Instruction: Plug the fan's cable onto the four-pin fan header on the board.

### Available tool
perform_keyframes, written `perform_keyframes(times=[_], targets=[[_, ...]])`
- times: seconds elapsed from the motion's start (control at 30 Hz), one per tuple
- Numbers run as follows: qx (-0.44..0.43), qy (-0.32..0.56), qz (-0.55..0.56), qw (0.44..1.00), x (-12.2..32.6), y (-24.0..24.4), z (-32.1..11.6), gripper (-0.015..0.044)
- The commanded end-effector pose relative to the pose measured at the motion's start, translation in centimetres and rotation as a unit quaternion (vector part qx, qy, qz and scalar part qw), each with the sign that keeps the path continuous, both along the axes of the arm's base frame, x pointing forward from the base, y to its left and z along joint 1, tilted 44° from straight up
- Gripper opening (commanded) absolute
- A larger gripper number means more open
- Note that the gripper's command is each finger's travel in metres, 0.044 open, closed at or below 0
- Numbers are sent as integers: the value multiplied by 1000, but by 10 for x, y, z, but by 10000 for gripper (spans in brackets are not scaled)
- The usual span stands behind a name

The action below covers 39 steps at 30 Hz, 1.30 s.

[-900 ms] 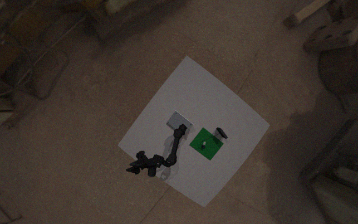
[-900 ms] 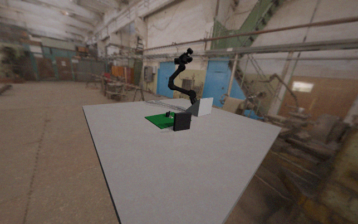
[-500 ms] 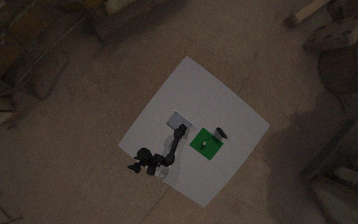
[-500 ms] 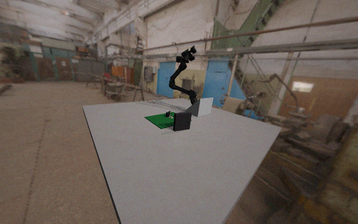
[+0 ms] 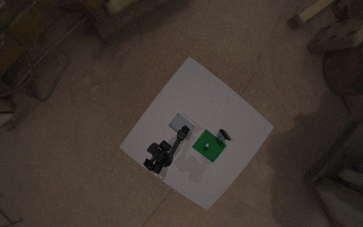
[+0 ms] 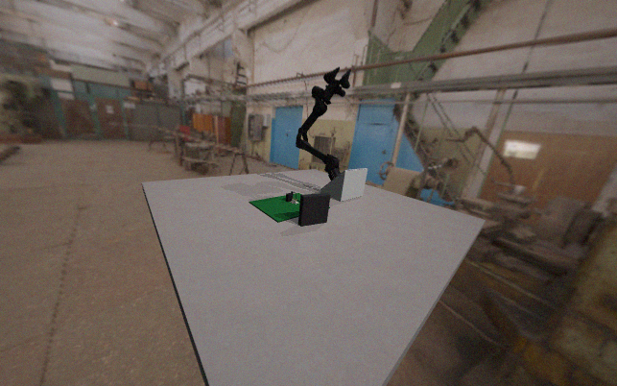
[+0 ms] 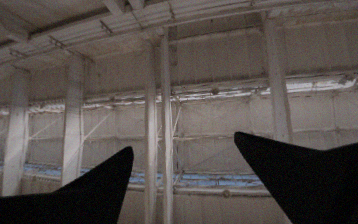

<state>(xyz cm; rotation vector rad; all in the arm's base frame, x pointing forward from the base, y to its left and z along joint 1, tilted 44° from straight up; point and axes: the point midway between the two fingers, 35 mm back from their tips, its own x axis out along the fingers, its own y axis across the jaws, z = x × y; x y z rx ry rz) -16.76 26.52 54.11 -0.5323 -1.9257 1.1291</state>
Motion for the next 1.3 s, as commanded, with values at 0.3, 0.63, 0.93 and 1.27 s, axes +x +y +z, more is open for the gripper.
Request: perform_keyframes(times=[0.3,0.63,0.93,1.27], targets=[[-334,150,-187,912,106,131,-123,440],[-478,336,-373,720,235,155,-229,440],[-498,490,-522,490,342,116,-313,440],[-390,613,-671,148,434,5,-395,440]])
